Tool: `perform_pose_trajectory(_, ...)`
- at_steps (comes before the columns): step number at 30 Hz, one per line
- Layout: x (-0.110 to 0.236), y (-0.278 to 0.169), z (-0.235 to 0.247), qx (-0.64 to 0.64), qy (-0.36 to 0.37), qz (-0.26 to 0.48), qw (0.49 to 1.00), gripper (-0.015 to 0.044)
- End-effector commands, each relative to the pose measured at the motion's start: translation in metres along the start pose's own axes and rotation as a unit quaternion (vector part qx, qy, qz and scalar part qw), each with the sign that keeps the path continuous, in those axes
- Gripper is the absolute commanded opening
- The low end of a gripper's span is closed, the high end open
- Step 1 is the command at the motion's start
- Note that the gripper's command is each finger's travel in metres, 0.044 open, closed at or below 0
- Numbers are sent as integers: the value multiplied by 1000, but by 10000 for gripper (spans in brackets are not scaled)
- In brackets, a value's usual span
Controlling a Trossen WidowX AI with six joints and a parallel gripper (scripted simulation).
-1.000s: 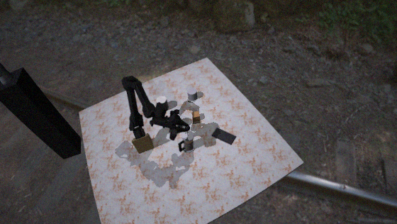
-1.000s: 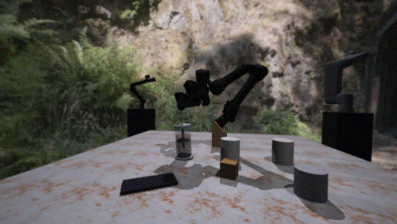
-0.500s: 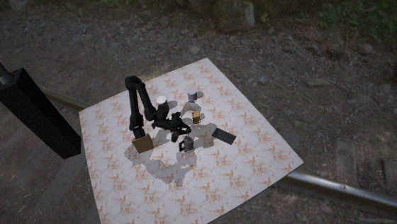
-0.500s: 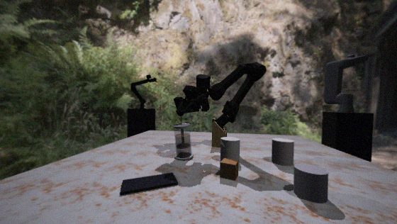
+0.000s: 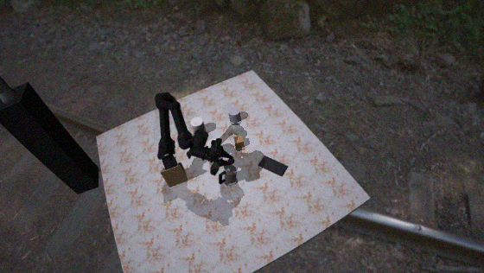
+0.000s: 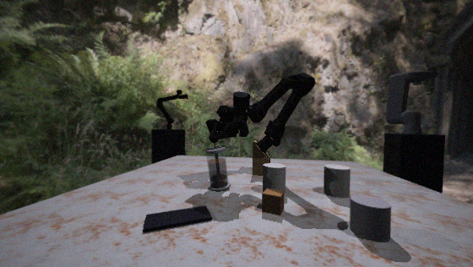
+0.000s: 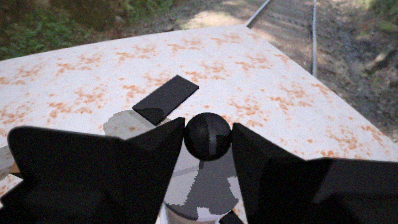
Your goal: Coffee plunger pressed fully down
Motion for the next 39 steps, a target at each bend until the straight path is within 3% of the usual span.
perform_pose_trajectory(1, -5, -9, 1, -10, 4, 17, 1000, 125)
perform_pose_trajectory(39, -6, -2, -1, -5, 2, 9, 1000, 125)
Point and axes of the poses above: the point midway between the two fingers, 35 mm back from their tips, its own x axis back along the fingers, its own z axis across the jaws, y = z × x, the point moved 2 cm from there along x, back along the fingers, and after that the axes turned 8 degrees about x, right-handed, at the moved point
